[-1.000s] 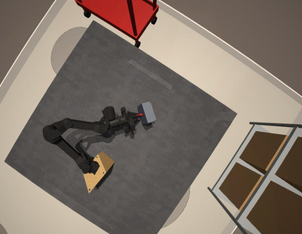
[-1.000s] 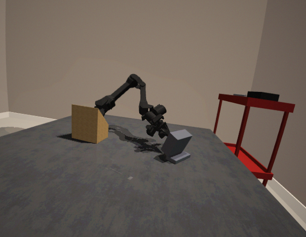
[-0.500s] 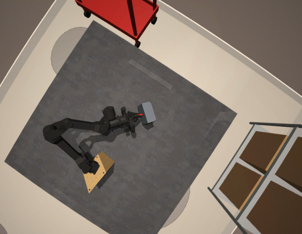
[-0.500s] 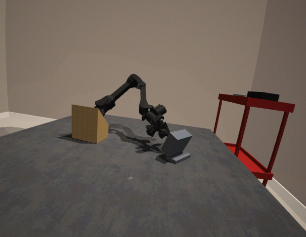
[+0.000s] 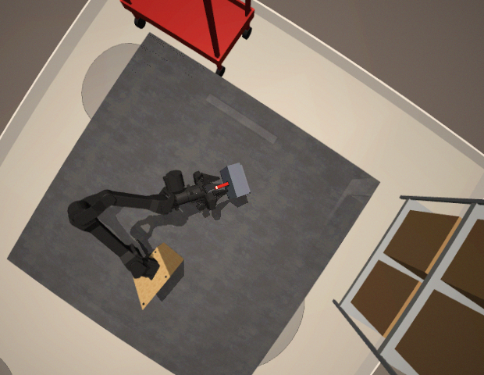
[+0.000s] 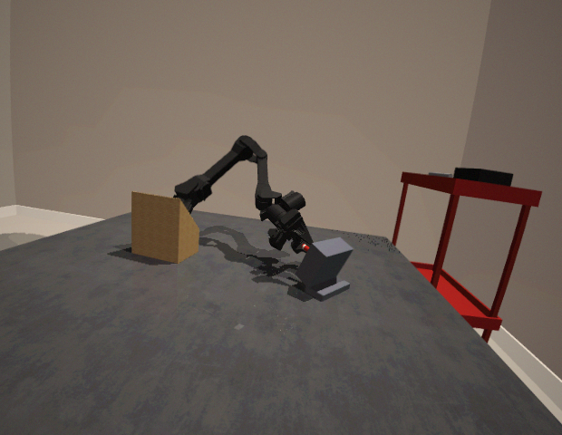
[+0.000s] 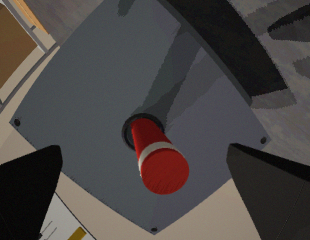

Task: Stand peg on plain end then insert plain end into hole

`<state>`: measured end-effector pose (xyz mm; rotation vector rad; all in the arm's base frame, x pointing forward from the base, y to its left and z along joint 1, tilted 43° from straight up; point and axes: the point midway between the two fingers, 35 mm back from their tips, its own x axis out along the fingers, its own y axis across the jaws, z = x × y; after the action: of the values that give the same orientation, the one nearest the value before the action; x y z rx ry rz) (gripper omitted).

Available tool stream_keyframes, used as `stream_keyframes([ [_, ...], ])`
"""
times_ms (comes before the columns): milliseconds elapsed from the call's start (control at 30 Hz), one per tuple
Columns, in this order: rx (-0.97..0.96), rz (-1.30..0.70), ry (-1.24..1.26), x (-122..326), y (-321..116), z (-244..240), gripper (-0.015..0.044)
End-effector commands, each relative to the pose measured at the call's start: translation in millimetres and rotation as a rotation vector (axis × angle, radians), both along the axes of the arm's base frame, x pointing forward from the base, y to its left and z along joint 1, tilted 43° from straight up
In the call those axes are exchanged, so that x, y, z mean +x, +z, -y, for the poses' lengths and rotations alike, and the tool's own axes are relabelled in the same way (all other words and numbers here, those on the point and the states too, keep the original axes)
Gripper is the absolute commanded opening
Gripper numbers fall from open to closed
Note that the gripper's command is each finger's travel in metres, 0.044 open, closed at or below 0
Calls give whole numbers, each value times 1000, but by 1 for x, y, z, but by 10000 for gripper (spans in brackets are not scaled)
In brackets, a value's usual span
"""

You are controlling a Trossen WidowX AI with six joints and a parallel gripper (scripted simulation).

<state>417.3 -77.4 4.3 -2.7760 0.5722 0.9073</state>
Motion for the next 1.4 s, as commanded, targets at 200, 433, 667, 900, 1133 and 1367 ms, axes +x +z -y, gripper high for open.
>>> stream_keyframes([
  [200,0,-4,1,-7,6,-3,440],
  [433,0,-4,1,-11,12,-6,440],
  [667,0,-4,2,-16,17,-8,440],
  [900,0,-4,3,-20,22,-10,440],
  [1133,0,-4,4,-25,27,-13,440],
  [1367,0,-4,5,-29,33,-15,440],
])
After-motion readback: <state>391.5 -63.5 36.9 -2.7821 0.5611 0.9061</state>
